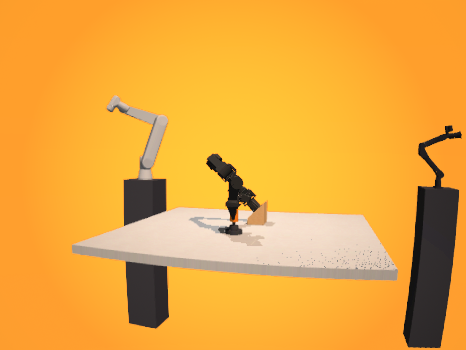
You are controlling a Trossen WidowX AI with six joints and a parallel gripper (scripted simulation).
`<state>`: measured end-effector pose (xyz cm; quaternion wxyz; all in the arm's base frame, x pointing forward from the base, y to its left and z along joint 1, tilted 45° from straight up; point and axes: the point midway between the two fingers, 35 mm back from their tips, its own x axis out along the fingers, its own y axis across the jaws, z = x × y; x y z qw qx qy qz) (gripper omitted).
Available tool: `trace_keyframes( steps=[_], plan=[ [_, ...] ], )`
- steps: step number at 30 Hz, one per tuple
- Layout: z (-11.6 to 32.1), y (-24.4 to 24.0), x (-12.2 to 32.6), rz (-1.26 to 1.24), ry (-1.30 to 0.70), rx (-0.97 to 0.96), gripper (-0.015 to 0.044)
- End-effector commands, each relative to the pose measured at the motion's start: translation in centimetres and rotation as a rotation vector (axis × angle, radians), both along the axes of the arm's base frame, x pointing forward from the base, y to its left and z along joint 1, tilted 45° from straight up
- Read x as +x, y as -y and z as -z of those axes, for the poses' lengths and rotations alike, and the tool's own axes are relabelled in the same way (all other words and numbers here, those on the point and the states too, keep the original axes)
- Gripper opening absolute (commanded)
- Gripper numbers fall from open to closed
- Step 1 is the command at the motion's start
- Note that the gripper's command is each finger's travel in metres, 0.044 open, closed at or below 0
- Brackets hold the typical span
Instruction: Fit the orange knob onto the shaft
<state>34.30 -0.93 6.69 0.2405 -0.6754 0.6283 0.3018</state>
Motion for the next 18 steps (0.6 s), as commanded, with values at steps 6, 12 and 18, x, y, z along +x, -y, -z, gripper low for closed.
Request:
trace_keyframes(
  steps=[6,12,18],
  plan=[
    [-0.16,-0.18,0.09,-0.12,-0.114,-0.008,0.0],
    [0.03,-0.08,0.0,-0.149,-0.144,-0.009,0.0],
    [0.07,0.11,0.07,-0.149,-0.144,-0.009,0.0]
  ],
)
